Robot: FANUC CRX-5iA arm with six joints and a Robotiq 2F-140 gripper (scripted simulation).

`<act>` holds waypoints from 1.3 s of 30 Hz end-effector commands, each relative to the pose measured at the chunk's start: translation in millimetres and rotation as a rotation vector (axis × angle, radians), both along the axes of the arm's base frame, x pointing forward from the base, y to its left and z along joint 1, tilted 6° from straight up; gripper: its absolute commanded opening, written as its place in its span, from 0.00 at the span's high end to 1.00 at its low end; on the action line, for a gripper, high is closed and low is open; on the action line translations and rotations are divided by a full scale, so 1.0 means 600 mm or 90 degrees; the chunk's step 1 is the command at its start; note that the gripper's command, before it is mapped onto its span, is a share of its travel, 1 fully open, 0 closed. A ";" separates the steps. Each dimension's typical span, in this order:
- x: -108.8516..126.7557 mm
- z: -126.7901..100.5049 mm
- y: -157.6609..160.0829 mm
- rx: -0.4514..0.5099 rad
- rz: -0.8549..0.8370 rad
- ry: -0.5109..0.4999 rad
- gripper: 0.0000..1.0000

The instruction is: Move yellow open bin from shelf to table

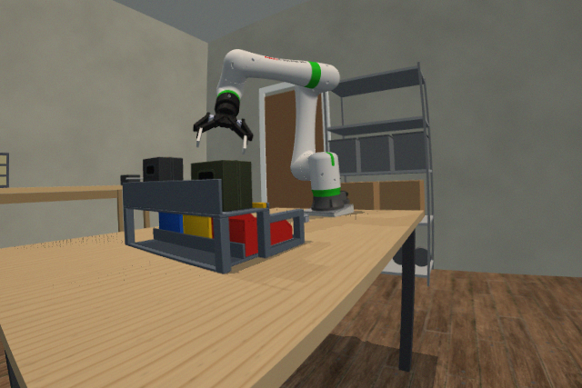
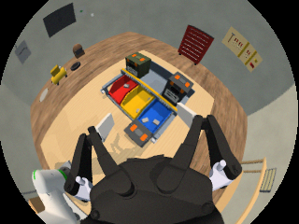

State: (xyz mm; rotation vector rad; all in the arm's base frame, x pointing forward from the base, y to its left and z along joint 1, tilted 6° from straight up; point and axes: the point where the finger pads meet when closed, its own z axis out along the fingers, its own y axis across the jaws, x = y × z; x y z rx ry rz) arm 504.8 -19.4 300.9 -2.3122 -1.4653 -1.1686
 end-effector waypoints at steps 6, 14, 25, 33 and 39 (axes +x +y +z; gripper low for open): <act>0.011 -0.049 0.051 -0.114 0.079 0.043 0.00; 0.013 -0.061 0.063 -0.140 0.097 0.053 0.00; 0.024 -0.106 0.110 -0.243 0.170 0.093 0.00; 0.032 -0.144 0.150 -0.320 0.225 0.122 0.00; 0.038 -0.169 0.176 -0.372 0.261 0.142 0.00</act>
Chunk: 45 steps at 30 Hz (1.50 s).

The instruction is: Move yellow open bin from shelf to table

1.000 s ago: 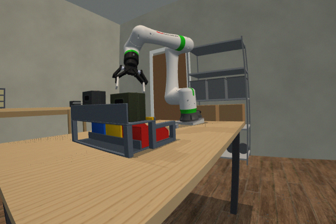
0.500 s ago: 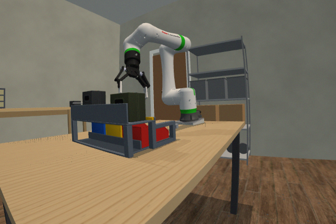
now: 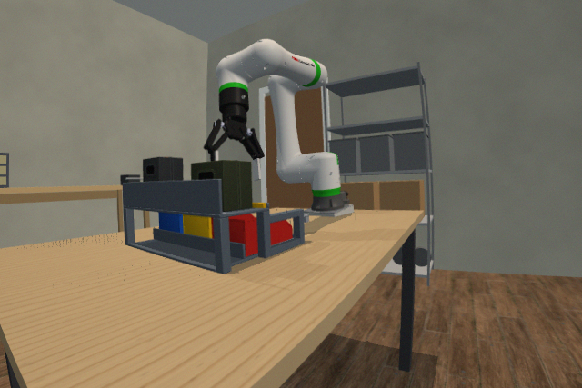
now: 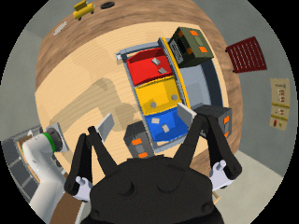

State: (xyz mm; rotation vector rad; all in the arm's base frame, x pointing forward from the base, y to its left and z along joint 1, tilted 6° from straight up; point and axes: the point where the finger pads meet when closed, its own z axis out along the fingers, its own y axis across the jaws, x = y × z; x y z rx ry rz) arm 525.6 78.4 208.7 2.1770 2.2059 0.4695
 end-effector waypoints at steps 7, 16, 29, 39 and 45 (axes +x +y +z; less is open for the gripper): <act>0.003 -0.015 0.013 -0.033 0.013 0.014 0.00; 0.015 -0.065 0.065 -0.145 0.092 0.056 0.00; 0.012 -0.056 0.055 -0.145 0.092 0.056 0.00; 0.012 -0.054 0.053 -0.145 0.092 0.056 0.00; 0.011 -0.051 0.050 -0.145 0.092 0.056 0.00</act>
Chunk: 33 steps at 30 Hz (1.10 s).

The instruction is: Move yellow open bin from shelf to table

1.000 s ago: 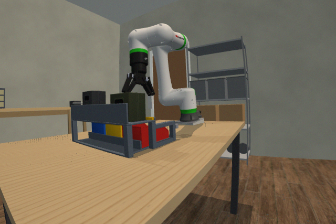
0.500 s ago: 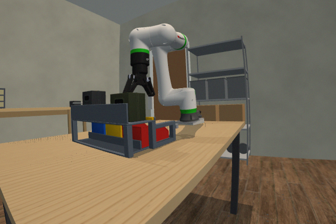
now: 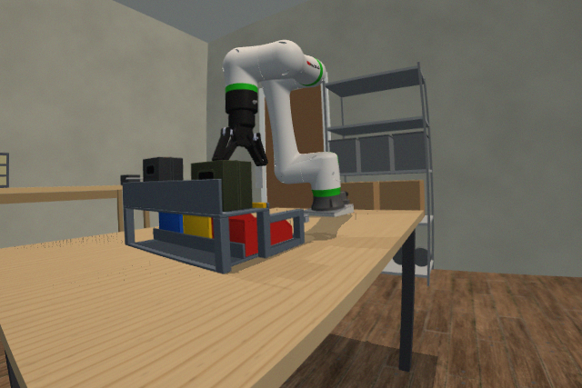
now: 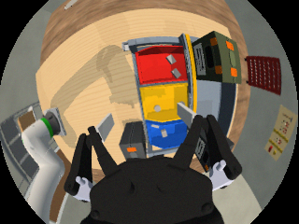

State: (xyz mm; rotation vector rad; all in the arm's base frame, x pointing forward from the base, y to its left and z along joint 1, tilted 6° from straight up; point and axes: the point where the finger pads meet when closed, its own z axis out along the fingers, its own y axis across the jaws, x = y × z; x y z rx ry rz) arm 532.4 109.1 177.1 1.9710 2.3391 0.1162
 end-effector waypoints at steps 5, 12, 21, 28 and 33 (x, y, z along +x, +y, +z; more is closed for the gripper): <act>-0.001 0.004 -0.004 0.000 0.000 0.000 0.00; -0.001 0.004 -0.004 0.000 0.000 0.000 0.00; -0.001 0.007 -0.007 0.000 0.000 0.000 0.00; -0.001 0.007 -0.007 0.000 0.000 0.000 0.00; -0.001 0.008 -0.008 0.000 0.000 0.000 0.00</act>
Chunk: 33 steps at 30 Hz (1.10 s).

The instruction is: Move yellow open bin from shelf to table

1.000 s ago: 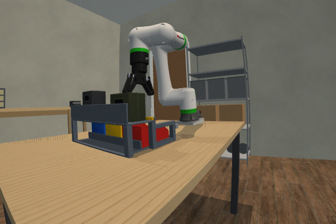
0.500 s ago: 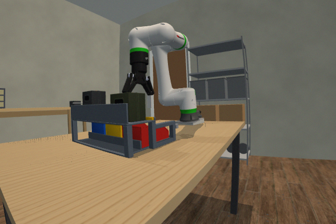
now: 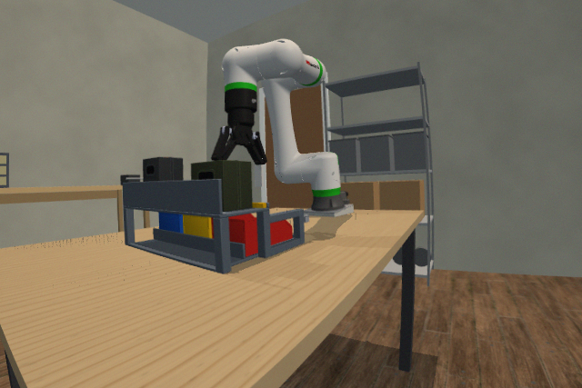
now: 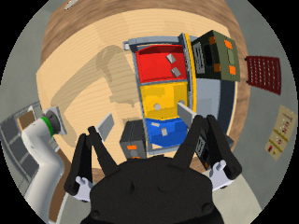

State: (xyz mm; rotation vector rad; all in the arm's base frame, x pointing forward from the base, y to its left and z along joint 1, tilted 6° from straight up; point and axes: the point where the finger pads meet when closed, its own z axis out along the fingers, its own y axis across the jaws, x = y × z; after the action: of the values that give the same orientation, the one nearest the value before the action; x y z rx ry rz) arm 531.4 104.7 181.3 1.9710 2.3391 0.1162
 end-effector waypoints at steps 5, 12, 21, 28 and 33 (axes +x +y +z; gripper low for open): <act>0.000 0.002 -0.001 0.000 0.000 0.000 0.00; 0.000 0.002 -0.001 0.000 0.000 0.000 0.00; -0.001 0.004 -0.003 -0.018 0.165 -0.001 0.00; -0.001 0.004 -0.003 -0.018 0.165 -0.001 0.00; -0.001 0.004 -0.003 -0.019 0.170 -0.001 0.00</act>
State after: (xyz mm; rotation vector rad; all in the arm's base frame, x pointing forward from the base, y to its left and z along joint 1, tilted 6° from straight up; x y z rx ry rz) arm 531.0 102.6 183.3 1.6459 2.5680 0.0989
